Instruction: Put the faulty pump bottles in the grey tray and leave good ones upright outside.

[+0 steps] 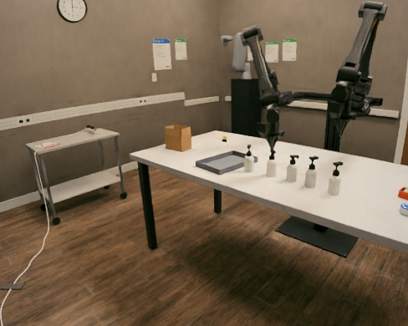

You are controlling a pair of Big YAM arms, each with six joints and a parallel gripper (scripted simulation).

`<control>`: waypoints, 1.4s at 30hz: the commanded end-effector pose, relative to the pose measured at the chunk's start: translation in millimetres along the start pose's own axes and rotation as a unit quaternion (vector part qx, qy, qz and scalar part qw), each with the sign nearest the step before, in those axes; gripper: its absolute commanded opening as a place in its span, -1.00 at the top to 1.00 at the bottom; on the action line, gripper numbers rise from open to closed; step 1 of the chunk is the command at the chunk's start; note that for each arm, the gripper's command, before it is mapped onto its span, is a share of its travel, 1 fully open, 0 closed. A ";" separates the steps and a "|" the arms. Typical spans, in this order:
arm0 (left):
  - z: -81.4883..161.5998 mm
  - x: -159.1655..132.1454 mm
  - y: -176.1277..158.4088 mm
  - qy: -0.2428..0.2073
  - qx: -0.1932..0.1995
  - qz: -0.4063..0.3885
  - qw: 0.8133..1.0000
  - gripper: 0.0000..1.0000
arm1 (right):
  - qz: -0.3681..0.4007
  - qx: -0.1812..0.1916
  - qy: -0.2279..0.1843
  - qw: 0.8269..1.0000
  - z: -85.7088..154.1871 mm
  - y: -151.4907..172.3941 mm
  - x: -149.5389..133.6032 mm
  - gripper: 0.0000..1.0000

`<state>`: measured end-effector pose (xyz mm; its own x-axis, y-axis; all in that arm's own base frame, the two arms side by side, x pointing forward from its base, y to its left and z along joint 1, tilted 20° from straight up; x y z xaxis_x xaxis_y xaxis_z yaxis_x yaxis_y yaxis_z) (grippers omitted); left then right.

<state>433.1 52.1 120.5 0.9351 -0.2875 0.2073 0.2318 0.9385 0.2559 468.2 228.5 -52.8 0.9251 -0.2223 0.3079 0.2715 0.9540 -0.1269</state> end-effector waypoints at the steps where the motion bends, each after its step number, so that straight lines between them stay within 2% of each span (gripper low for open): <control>1: 9.1 15.8 7.7 -0.016 0.007 0.006 1.000 1.00 | 0.005 0.000 0.000 1.000 19.8 0.3 -10.6 0.99; 4: 4.4 8.1 3.7 -0.008 0.004 0.004 1.000 1.00 | 0.005 0.000 0.000 1.000 39.5 -0.9 -11.4 0.99; 6: 4.4 8.1 3.7 -0.008 0.004 0.004 1.000 1.00 | 0.005 0.000 0.000 1.000 39.5 -0.9 -11.4 0.99; 10: 4.4 8.1 3.7 -0.008 0.004 0.004 1.000 1.00 | -0.002 0.014 -0.014 1.000 72.9 10.7 4.0 0.99; 11: 4.4 8.1 3.7 -0.008 0.004 0.004 1.000 1.00 | -0.003 0.016 -0.015 1.000 73.9 12.1 6.2 0.99; 12: 4.4 8.1 3.7 -0.008 0.004 0.004 1.000 1.00 | -0.003 0.011 -0.011 1.000 61.0 8.2 9.2 0.99; 16: 4.4 8.1 3.7 -0.008 0.004 0.004 1.000 1.00 | -0.005 0.015 -0.013 1.000 56.8 10.4 13.5 0.99; 17: 4.4 8.1 3.7 -0.008 0.004 0.004 1.000 1.00 | -0.005 0.015 -0.013 1.000 56.8 10.4 13.5 0.99; 18: 4.4 8.1 3.7 -0.008 0.004 0.004 1.000 1.00 | -0.011 0.018 -0.016 1.000 69.3 11.2 15.3 1.00; 19: -3.3 9.0 -0.9 -0.004 0.001 0.009 1.000 1.00 | -0.006 0.013 -0.010 1.000 69.9 9.4 4.9 1.00; 21: -9.6 13.1 -11.7 -0.008 0.002 0.020 1.000 1.00 | -0.009 0.012 -0.009 1.000 86.1 7.5 2.3 1.00; 23: -9.6 13.1 -11.7 -0.008 0.002 0.020 1.000 1.00 | -0.009 0.012 -0.009 1.000 86.1 7.5 2.3 1.00; 28: -54.1 13.6 -65.8 0.000 -0.001 0.026 1.000 1.00 | -0.006 0.012 -0.011 1.000 123.7 3.8 -1.5 1.00; 30: -63.8 25.3 -79.7 -0.008 0.001 0.023 1.000 1.00 | -0.005 0.013 -0.012 1.000 131.4 3.2 -2.2 1.00; 32: -71.3 36.8 -91.0 -0.017 0.003 0.021 1.000 1.00 | 0.002 0.014 -0.012 1.000 134.9 3.1 -2.4 1.00; 34: -80.8 36.2 -102.7 -0.014 0.002 0.016 1.000 1.00 | 0.003 0.014 -0.012 1.000 135.3 3.2 -2.5 1.00; 37: -89.1 37.4 -111.7 -0.012 0.003 0.011 1.000 1.00 | -0.001 0.007 -0.006 1.000 124.0 -1.0 -0.7 1.00; 42: -85.3 40.6 -107.7 -0.019 0.006 0.007 1.000 1.00 | -0.002 0.009 -0.008 1.000 124.0 -0.2 -0.1 1.00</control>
<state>448.5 -44.1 1.1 0.9366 -0.3016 0.1785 0.2517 0.9333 0.2562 429.9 249.5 58.4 0.9257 -0.2163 0.3104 0.2645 0.9566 -0.1223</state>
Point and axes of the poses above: on each arm, the point where the finger pads meet when closed, its own z axis back along the fingers, its own y axis across the jaws, x = y × z, the point moved 5 cm from there along z, back along the fingers, and after that the axes turned 15 degrees about -z, right-handed, at the moved point
